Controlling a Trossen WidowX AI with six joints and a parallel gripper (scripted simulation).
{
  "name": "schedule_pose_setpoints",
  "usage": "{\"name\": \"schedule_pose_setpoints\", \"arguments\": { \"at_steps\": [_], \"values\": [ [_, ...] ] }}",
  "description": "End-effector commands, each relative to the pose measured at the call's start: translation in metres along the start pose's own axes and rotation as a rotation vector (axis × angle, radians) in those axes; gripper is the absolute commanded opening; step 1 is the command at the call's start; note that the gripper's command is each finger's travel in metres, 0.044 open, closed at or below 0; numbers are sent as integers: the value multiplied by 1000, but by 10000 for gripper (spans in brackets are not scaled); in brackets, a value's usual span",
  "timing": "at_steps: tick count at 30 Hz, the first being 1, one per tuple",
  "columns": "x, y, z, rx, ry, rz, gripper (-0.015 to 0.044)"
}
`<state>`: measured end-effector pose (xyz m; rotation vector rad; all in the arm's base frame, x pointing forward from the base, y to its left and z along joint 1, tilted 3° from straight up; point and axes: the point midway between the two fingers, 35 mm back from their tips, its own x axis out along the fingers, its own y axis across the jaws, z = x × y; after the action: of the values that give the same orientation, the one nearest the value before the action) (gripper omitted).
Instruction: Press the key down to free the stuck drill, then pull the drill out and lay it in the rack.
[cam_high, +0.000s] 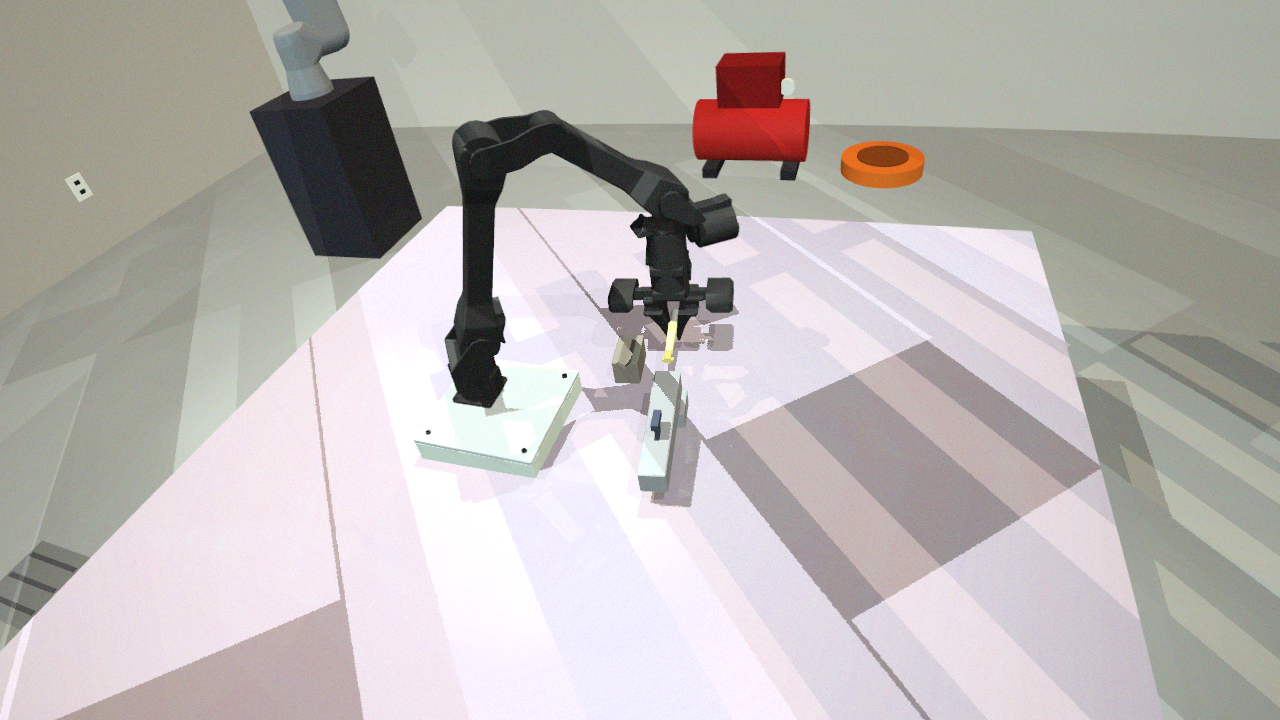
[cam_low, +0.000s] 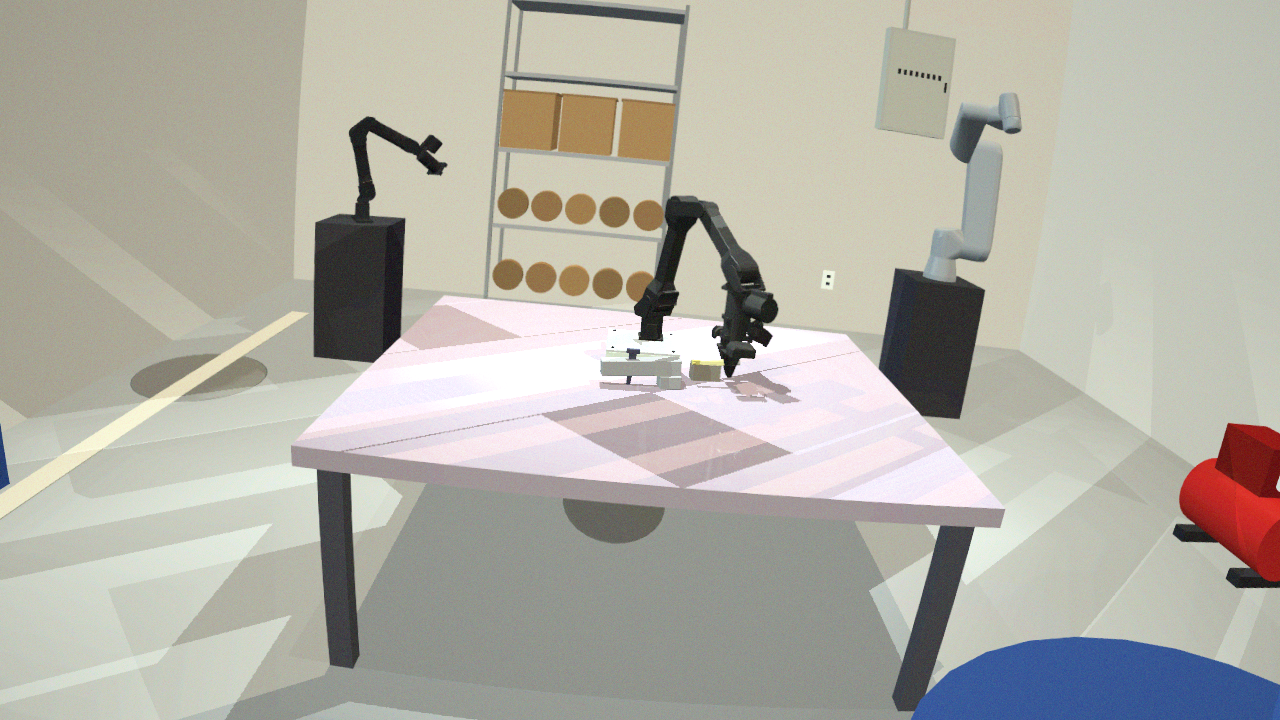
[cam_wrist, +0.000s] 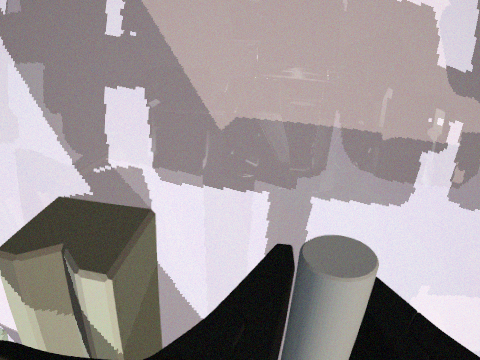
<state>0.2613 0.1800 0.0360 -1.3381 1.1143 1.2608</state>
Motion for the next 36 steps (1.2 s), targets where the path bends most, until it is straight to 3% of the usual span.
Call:
{"name": "schedule_pose_setpoints", "arguments": {
  "at_steps": [1, 36],
  "values": [
    [-3, 0, 0, 5, 0, -7, 0],
    [-10, 1, 0, 5, 0, -7, 0]
  ]
}}
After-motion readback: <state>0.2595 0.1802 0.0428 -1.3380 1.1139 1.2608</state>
